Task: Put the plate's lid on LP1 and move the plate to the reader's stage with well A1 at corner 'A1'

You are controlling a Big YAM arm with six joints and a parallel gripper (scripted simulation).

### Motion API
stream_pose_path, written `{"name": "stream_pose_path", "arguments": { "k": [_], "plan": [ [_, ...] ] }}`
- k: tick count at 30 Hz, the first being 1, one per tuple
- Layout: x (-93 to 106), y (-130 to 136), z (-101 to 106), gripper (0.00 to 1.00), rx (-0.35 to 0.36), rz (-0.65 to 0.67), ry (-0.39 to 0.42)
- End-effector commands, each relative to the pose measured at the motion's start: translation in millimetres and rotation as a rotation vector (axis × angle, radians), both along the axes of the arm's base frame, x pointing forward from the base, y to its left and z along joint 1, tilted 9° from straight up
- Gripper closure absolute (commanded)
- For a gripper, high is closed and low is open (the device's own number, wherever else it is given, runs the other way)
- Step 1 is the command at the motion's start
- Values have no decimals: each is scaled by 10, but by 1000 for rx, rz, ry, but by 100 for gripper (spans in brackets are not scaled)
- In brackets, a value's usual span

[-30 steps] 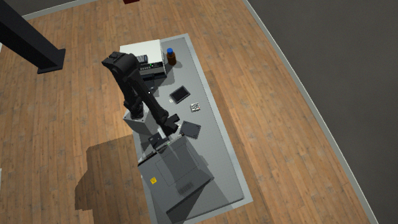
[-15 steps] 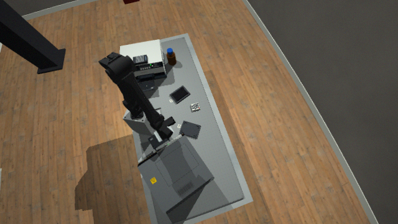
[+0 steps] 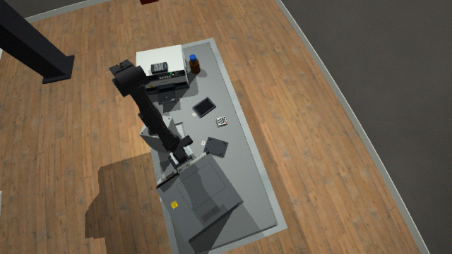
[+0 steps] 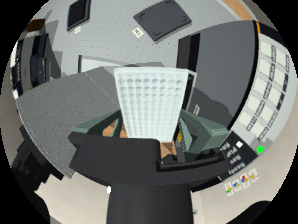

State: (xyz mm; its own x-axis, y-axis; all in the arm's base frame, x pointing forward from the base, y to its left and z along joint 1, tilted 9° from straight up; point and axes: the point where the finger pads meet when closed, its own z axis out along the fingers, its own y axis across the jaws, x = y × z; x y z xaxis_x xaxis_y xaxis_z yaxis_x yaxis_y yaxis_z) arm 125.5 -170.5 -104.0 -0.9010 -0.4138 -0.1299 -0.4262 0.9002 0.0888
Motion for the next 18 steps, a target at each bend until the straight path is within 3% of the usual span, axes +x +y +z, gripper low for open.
{"name": "stream_pose_path", "arguments": {
  "k": [1,7,18],
  "plan": [
    [-86,-9,20,14,3,42,-9],
    [-179,-131,55,14,-20,29,-15],
    [-210,-22,-18,14,-7,26,4]
  ]
}}
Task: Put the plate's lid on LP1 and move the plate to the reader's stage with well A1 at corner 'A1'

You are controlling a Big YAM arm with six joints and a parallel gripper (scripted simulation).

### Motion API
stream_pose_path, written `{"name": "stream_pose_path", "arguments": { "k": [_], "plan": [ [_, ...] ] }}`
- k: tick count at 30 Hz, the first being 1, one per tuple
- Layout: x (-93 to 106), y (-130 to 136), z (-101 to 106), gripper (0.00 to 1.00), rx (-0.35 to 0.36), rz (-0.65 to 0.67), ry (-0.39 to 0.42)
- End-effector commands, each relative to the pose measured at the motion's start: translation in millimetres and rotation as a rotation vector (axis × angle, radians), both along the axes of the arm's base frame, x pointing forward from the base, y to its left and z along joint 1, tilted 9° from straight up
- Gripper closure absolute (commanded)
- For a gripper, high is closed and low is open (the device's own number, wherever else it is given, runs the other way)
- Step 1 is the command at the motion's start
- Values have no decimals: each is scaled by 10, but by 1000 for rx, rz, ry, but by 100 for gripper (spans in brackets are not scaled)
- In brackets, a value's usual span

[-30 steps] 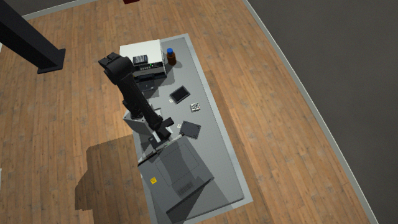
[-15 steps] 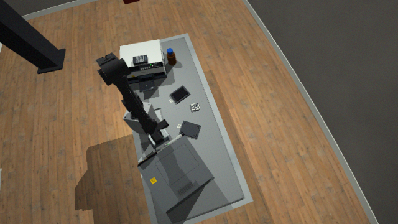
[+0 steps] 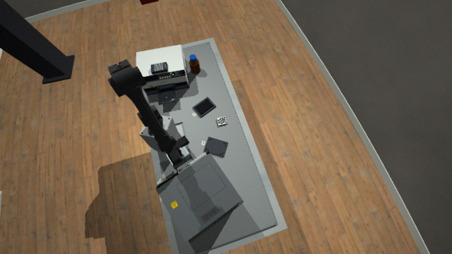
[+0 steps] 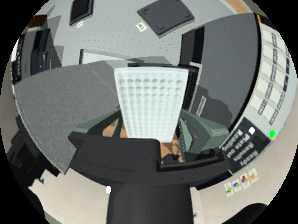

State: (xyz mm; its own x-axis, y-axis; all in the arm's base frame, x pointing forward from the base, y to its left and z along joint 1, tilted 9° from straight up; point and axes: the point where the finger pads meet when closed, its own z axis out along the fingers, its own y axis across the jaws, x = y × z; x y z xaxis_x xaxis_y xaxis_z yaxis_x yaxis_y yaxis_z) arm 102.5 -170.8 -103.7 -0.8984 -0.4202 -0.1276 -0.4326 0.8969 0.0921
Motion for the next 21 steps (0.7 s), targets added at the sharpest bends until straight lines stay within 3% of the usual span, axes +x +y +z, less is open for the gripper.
{"name": "stream_pose_path", "arguments": {
  "k": [1,21],
  "plan": [
    [23,-2,-28,14,-3,17,-3],
    [76,-88,-41,14,-19,-12,-9]
  ]
}}
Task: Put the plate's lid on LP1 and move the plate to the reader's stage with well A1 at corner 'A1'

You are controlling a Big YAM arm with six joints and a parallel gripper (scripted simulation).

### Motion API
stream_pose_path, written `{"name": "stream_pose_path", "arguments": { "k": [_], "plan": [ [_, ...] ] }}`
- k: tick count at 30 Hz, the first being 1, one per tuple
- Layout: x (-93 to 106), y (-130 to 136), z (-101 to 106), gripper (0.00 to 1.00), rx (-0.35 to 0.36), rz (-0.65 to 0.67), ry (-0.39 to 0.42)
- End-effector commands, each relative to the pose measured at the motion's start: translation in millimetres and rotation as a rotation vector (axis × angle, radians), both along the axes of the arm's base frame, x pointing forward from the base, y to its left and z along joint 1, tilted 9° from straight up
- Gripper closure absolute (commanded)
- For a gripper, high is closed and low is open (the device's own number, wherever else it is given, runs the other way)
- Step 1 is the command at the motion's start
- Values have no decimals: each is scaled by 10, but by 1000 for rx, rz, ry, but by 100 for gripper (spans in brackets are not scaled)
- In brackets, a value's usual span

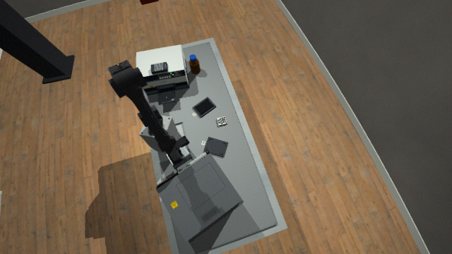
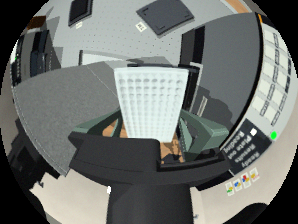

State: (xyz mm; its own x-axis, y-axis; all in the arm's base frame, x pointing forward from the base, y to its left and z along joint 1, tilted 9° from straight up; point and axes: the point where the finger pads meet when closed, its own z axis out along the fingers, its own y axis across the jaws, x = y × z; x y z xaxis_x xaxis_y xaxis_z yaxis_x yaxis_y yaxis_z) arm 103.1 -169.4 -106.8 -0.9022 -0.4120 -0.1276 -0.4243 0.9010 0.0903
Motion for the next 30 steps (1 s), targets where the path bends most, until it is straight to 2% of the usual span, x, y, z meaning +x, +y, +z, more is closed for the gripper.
{"name": "stream_pose_path", "arguments": {
  "k": [1,8,16,22,30],
  "plan": [
    [73,-109,-17,14,-18,-3,-9],
    [73,-114,-78,14,-22,10,-11],
    [70,-111,-36,14,-23,20,-13],
    [7,18,-111,14,1,-1,1],
    [40,-55,-132,14,-15,-2,-6]
  ]
}}
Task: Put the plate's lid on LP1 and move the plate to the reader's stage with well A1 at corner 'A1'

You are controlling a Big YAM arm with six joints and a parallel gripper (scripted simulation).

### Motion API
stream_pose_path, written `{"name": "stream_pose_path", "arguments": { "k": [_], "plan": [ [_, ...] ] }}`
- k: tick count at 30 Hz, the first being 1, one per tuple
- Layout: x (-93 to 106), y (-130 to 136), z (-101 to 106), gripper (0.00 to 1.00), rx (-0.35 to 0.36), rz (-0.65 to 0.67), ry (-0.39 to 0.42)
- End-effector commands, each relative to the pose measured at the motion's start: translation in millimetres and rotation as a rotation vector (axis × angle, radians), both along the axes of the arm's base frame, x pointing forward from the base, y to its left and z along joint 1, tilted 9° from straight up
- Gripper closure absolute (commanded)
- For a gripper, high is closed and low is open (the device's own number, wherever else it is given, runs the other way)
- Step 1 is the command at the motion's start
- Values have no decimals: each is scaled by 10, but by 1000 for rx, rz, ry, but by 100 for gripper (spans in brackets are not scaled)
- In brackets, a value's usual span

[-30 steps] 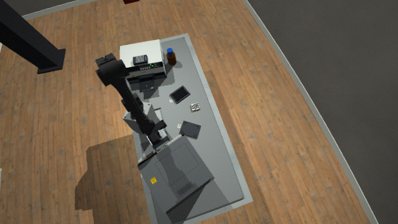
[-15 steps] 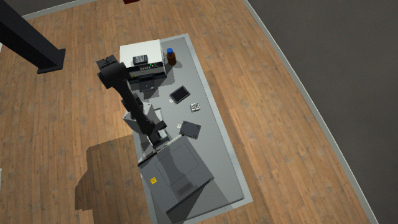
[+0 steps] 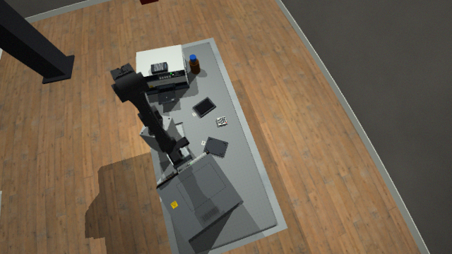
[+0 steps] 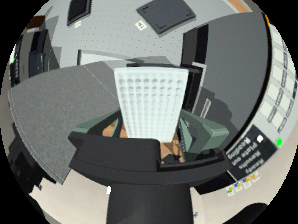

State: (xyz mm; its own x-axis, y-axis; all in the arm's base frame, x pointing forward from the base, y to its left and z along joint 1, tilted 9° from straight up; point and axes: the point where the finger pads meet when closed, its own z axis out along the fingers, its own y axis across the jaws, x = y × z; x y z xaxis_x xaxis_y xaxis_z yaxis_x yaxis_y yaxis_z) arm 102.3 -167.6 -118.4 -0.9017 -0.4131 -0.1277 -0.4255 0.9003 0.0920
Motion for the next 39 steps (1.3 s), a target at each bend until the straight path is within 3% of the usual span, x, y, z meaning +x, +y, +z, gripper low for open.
{"name": "stream_pose_path", "arguments": {
  "k": [1,12,24,39],
  "plan": [
    [47,-70,-28,14,-16,-4,-6],
    [40,-62,-127,14,-15,-4,-5],
    [34,-57,-65,14,-14,-5,-4],
    [1,3,-200,14,-5,-5,1]
  ]
}}
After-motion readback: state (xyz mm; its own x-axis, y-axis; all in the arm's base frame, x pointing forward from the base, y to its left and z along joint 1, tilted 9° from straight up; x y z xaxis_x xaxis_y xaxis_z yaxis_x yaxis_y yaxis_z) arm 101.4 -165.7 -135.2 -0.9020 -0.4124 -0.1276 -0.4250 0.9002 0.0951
